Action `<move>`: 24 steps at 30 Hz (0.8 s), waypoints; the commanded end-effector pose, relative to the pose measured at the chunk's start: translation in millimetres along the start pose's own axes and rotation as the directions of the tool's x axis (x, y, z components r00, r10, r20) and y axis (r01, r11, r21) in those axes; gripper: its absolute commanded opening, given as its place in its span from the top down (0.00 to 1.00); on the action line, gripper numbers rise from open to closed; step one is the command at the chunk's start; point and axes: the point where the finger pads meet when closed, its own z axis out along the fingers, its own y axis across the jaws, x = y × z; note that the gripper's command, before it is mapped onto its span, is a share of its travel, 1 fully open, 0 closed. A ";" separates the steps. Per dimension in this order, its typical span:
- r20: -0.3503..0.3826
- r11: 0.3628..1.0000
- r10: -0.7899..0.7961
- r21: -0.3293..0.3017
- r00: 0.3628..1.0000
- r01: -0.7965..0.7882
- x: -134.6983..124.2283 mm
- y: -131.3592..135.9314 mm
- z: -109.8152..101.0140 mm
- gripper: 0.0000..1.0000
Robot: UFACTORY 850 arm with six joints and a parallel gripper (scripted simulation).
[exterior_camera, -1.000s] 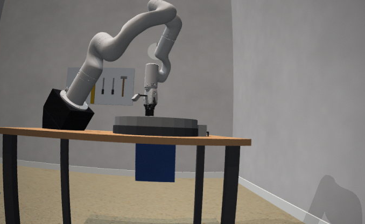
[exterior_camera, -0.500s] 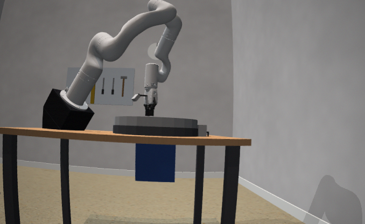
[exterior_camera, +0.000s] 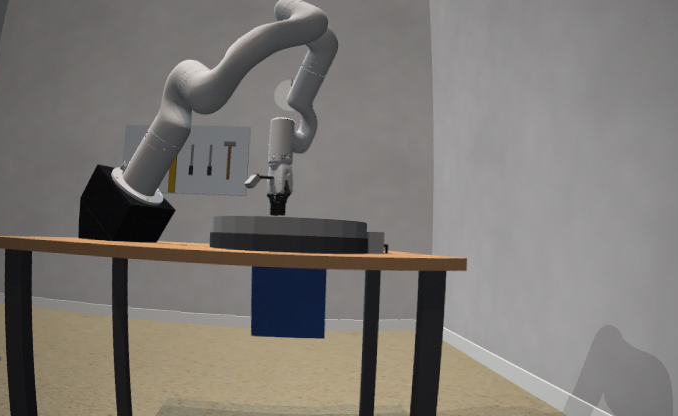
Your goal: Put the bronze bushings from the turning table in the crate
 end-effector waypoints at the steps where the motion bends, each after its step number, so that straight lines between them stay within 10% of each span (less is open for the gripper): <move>1: 0.001 1.000 0.000 0.000 1.000 0.000 -0.5 0.0 -0.4 0.90; 24: -0.209 0.983 -0.162 0.047 0.964 0.176 87.7 -75.6 -1.3 0.90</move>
